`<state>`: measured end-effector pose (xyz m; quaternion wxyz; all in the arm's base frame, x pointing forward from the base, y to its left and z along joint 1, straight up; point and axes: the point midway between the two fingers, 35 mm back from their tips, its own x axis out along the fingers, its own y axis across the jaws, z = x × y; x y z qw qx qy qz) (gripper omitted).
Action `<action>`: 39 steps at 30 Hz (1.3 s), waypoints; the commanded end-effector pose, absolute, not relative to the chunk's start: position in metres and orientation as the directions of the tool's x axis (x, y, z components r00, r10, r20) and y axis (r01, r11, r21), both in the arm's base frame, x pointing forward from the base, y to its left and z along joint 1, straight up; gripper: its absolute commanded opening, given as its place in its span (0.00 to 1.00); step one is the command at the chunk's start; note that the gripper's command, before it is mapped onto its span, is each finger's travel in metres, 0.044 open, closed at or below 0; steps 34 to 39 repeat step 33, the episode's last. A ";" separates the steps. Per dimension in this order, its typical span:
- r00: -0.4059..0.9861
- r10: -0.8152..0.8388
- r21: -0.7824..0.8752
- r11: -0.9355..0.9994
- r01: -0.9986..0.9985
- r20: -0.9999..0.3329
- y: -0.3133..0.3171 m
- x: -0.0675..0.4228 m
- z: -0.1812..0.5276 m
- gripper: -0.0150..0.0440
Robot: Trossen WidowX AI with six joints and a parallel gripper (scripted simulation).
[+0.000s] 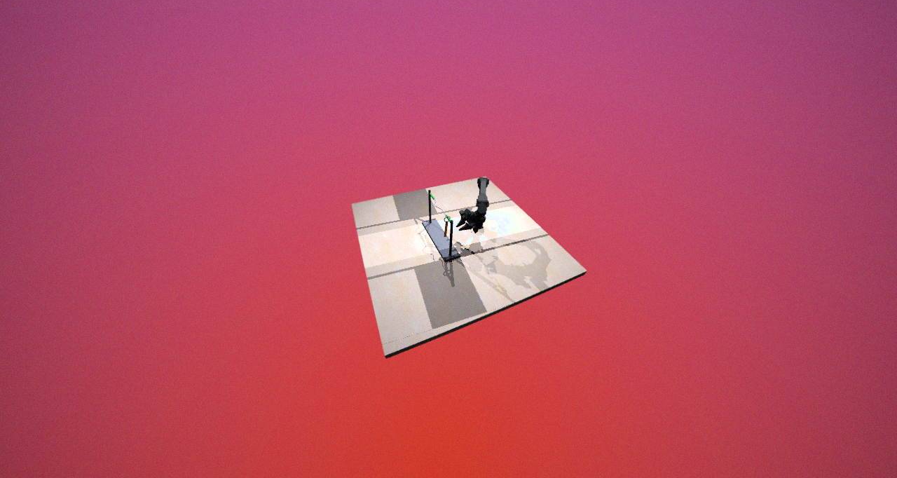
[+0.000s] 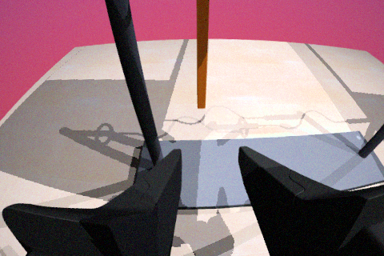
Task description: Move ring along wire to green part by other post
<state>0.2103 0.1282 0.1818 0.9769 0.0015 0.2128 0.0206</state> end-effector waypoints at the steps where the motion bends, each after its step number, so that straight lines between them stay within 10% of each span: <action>1: 0.907 0.040 0.013 0.999 -0.038 -0.419 0.129 0.206 0.183 0.61; 10: 0.914 0.045 0.010 0.999 -0.045 -0.403 0.124 0.171 0.203 1.00; 39: 0.914 0.045 0.010 0.999 -0.045 -0.403 0.124 0.171 0.203 1.00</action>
